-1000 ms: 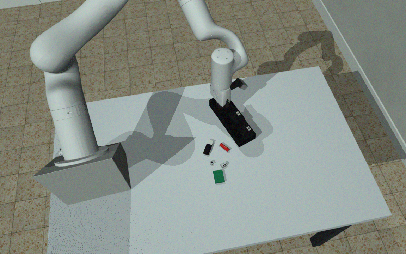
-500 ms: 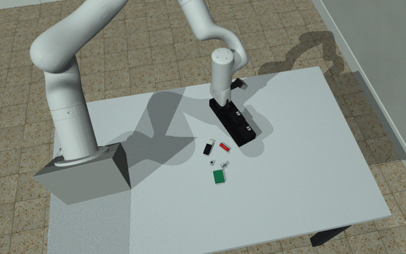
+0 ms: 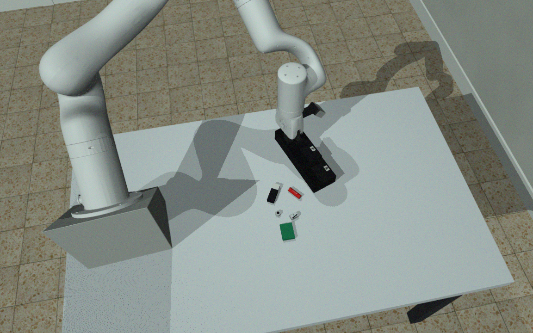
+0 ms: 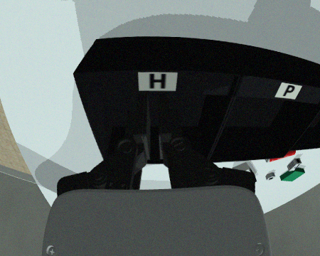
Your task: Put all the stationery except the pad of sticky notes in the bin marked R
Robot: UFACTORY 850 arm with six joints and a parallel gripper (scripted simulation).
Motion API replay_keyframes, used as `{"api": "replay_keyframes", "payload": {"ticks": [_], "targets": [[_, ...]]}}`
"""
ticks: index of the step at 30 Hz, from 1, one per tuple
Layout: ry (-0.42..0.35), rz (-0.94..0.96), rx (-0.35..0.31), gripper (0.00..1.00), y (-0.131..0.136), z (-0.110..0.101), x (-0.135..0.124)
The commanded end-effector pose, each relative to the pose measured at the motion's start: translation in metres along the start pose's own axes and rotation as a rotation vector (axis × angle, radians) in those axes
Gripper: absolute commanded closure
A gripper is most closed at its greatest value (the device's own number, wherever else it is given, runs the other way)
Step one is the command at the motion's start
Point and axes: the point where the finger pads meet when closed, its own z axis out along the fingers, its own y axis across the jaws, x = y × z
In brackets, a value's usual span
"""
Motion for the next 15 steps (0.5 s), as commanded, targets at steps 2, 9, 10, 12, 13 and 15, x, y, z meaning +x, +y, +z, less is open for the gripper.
{"api": "replay_keyframes", "payload": {"ticks": [2,9,10,12,13,15], "targets": [[0.001,0.000,0.000,0.93,0.000,-0.004,0.001],[0.001,0.000,0.000,0.93,0.000,-0.013,0.001],[0.001,0.000,0.000,0.93,0.000,-0.014,0.001],[0.001,0.000,0.000,0.93,0.000,-0.017,0.001],[0.001,0.000,0.000,0.93,0.000,-0.018,0.001],[0.001,0.000,0.000,0.93,0.000,-0.021,0.001]]}}
